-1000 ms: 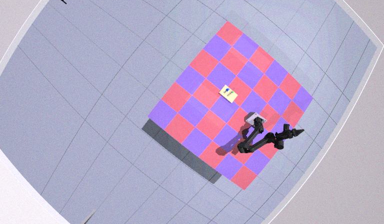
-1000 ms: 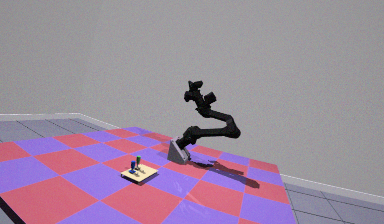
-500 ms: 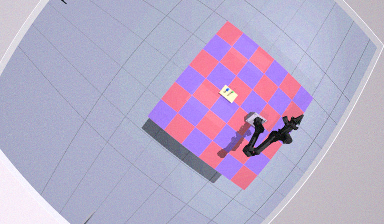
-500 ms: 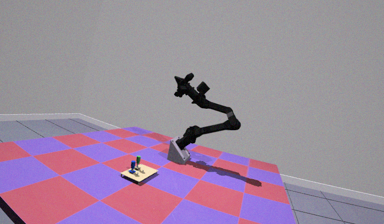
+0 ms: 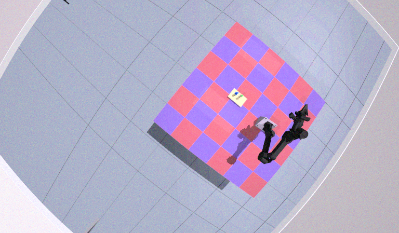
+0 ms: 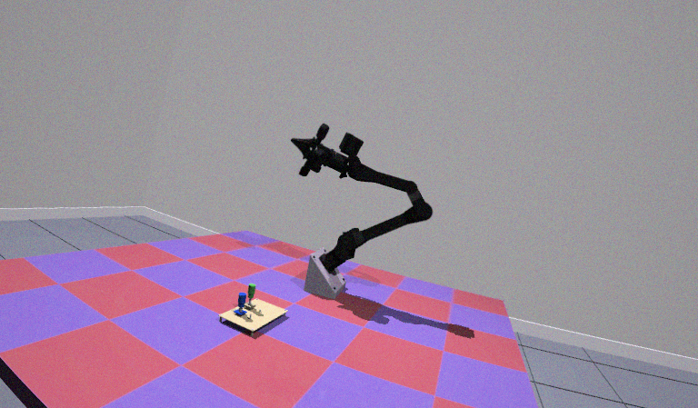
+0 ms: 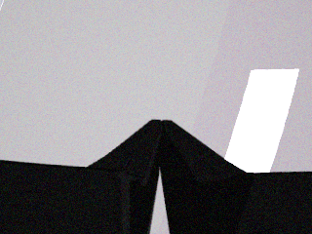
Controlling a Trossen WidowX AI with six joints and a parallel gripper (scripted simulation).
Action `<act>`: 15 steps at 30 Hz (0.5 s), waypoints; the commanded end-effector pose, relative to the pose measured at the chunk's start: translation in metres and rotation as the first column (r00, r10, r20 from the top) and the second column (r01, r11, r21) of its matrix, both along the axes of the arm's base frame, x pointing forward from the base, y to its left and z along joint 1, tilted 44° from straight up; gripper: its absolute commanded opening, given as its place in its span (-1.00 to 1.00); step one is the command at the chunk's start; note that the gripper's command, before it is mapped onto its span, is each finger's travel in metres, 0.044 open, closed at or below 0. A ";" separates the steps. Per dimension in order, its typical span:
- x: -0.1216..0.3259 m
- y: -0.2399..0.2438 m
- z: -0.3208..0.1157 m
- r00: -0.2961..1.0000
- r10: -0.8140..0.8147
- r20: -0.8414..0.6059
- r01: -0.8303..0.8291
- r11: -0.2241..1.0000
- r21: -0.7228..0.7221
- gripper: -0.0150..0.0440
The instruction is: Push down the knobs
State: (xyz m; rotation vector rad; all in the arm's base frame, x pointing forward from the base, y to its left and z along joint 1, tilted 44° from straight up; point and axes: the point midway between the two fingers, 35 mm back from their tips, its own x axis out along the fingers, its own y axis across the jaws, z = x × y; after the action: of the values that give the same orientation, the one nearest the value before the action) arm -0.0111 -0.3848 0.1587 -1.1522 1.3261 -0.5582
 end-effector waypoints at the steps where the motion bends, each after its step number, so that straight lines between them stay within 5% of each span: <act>1: 0.026 -0.003 -0.011 0.997 0.038 0.069 -0.044 0.995 0.085 -0.49; 15: 0.104 0.004 -0.042 0.972 0.117 0.204 -0.174 0.942 0.286 -0.49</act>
State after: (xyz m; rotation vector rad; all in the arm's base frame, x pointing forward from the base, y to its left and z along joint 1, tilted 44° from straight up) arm 0.0799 -0.3826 0.1217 -0.9506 1.1340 -0.3610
